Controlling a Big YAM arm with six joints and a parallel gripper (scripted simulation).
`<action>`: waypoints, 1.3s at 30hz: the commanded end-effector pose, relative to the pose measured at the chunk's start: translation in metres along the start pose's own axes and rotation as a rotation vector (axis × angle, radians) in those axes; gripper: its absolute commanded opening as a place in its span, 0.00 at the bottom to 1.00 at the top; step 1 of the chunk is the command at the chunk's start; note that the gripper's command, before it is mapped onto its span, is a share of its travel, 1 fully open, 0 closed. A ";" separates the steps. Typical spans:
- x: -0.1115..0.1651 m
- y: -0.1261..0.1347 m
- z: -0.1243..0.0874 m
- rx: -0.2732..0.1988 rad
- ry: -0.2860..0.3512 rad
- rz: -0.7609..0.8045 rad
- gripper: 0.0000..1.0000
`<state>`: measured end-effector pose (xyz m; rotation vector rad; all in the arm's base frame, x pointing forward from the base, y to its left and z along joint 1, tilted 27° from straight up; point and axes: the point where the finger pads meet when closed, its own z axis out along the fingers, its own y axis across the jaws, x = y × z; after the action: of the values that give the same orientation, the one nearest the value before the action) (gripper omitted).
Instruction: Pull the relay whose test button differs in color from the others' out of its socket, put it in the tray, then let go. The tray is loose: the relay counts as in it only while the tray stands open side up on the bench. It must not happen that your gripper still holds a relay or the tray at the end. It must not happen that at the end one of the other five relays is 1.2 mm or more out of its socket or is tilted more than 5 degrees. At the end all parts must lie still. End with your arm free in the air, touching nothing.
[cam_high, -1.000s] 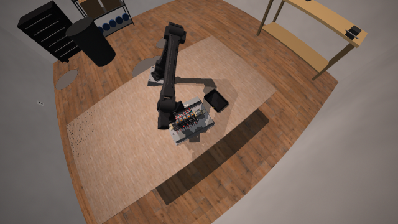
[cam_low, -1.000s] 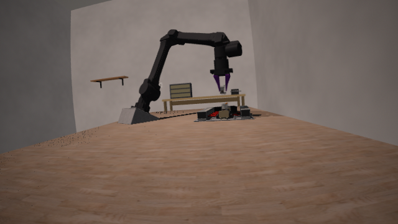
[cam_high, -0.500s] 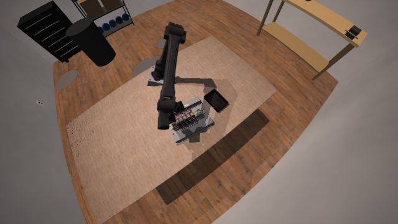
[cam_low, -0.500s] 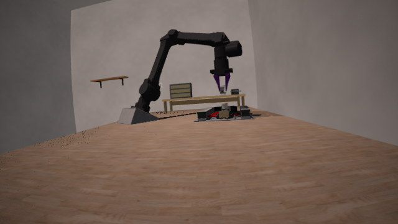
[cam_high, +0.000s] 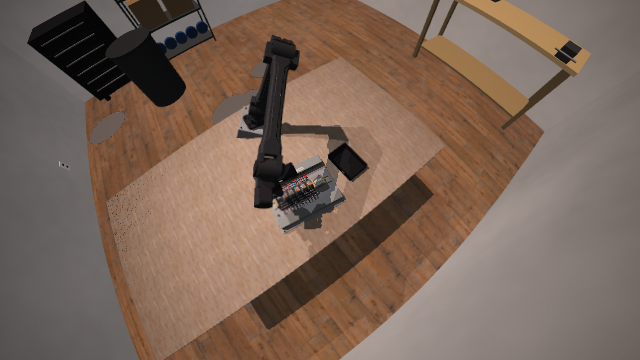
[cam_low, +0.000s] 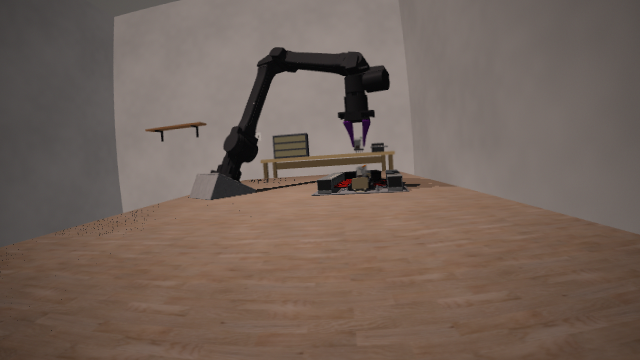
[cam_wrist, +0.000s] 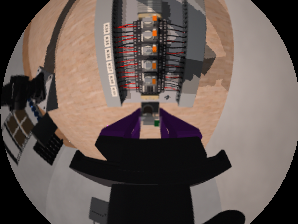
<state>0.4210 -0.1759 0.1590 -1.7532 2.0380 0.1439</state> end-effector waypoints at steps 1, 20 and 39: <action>-0.011 -0.006 -0.009 0.028 0.008 -0.018 0.00; -0.062 0.001 -0.009 0.029 0.008 -0.014 0.00; -0.140 0.007 -0.009 0.033 0.004 -0.014 0.00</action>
<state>0.4239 -0.0504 0.2083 -1.7970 1.9987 0.1333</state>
